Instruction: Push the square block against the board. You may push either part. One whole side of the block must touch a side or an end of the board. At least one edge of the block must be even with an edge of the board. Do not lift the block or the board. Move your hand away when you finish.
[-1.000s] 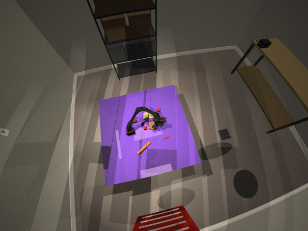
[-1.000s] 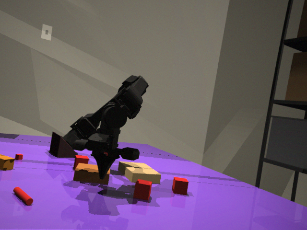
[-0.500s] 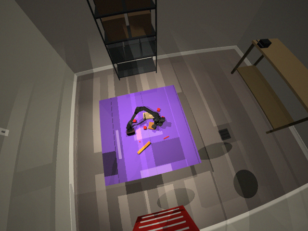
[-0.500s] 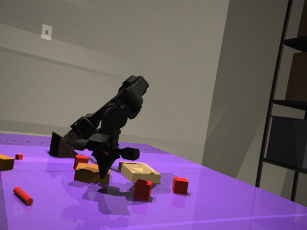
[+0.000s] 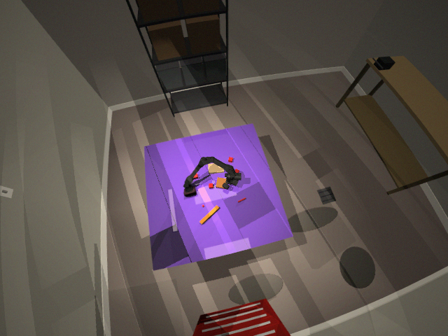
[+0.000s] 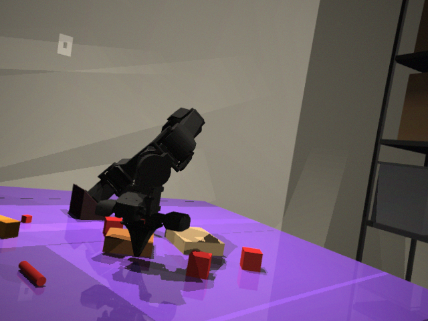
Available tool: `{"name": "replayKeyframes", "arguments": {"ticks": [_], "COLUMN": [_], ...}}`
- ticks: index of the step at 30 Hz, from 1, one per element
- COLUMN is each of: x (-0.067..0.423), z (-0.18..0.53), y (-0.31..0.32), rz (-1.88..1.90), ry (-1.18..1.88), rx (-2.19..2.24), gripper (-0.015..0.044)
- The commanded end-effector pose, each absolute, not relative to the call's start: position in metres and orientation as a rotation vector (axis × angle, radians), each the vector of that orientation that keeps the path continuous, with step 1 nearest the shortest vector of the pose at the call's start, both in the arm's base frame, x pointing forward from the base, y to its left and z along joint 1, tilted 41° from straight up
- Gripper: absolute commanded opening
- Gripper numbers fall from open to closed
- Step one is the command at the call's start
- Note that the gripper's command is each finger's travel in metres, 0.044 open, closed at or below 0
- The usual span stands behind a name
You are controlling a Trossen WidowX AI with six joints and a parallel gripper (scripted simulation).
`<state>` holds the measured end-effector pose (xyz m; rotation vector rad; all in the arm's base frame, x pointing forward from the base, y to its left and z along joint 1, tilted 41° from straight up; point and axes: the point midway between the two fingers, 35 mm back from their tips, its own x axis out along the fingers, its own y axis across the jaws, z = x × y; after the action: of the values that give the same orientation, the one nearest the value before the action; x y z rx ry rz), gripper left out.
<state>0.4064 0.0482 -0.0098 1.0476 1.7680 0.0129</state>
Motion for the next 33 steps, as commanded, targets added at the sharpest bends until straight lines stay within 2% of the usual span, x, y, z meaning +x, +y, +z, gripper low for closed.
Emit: {"name": "replayKeyframes", "arguments": {"ticks": [1,12,18,24,33], "x": [0.413,0.425,0.427,0.427,0.416], "z": [-0.013,-0.021,0.021,0.023,0.016], "y": [0.045,0.038,0.007,0.005,-0.006], "rz": [0.016,0.016,0.014,0.019,0.264], "ry": [1.766,1.765,1.765,1.764,1.701], "rx": [1.041,1.041,1.040,1.035,0.822], "gripper": [0.0000,0.0000,0.0000,0.0000,0.0000]}}
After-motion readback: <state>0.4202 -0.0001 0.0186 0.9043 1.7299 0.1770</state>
